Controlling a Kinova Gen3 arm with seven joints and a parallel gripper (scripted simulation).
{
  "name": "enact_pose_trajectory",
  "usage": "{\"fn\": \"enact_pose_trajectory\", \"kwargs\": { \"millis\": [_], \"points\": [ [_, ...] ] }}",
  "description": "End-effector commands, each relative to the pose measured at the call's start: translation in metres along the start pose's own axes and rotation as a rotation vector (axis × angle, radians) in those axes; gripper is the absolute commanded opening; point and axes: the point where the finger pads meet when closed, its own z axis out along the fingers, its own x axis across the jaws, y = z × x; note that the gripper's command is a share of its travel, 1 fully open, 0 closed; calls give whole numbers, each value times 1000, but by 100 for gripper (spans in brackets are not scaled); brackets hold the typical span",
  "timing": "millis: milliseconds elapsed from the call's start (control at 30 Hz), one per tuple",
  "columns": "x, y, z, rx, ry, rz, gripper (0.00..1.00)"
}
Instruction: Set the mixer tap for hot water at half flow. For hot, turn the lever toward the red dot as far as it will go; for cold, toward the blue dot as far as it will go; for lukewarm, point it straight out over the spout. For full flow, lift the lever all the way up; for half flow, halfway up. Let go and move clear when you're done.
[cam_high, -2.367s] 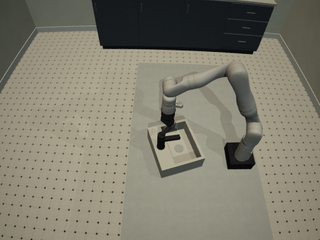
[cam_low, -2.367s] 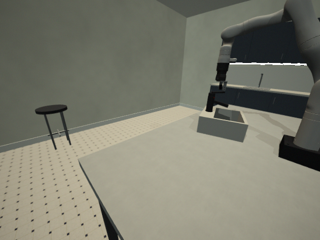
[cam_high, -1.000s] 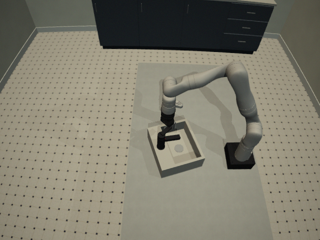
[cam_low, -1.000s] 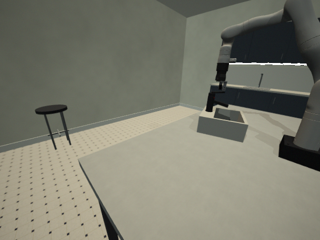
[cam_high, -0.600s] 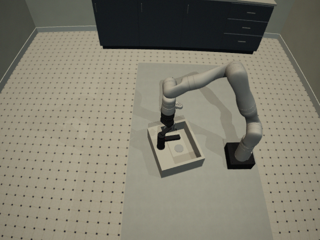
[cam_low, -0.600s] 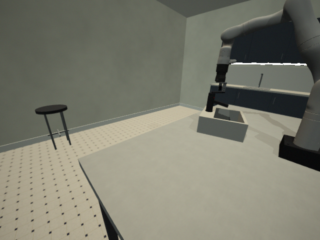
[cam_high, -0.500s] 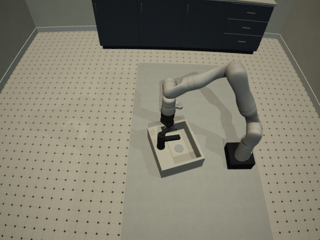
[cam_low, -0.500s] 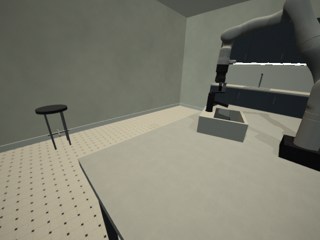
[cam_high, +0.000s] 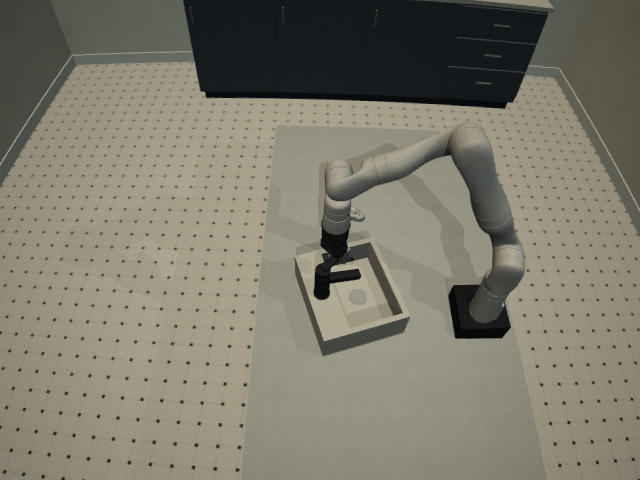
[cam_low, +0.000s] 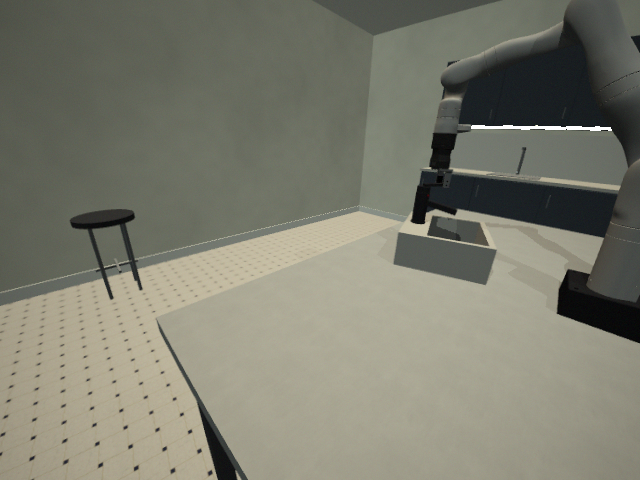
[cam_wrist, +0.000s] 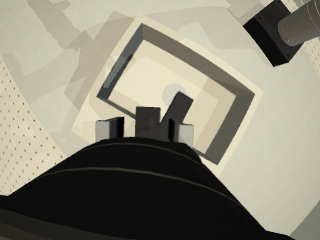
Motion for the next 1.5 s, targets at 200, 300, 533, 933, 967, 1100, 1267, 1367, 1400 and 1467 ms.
{"fn": "enact_pose_trajectory", "kwargs": {
  "millis": [200,300,533,933,967,1100,1267,1367,1400,1467],
  "points": [
    [0,-1,8,6,0,6,100],
    [0,-1,9,5,-1,6,100],
    [0,-1,11,6,0,6,100],
    [0,-1,11,7,0,6,100],
    [0,-1,11,7,0,6,100],
    [0,-1,11,7,0,6,100],
    [0,-1,11,7,0,6,100],
    [0,-1,11,7,0,6,100],
    [0,-1,11,7,0,6,100],
    [0,-1,11,7,0,6,100]
  ]
}}
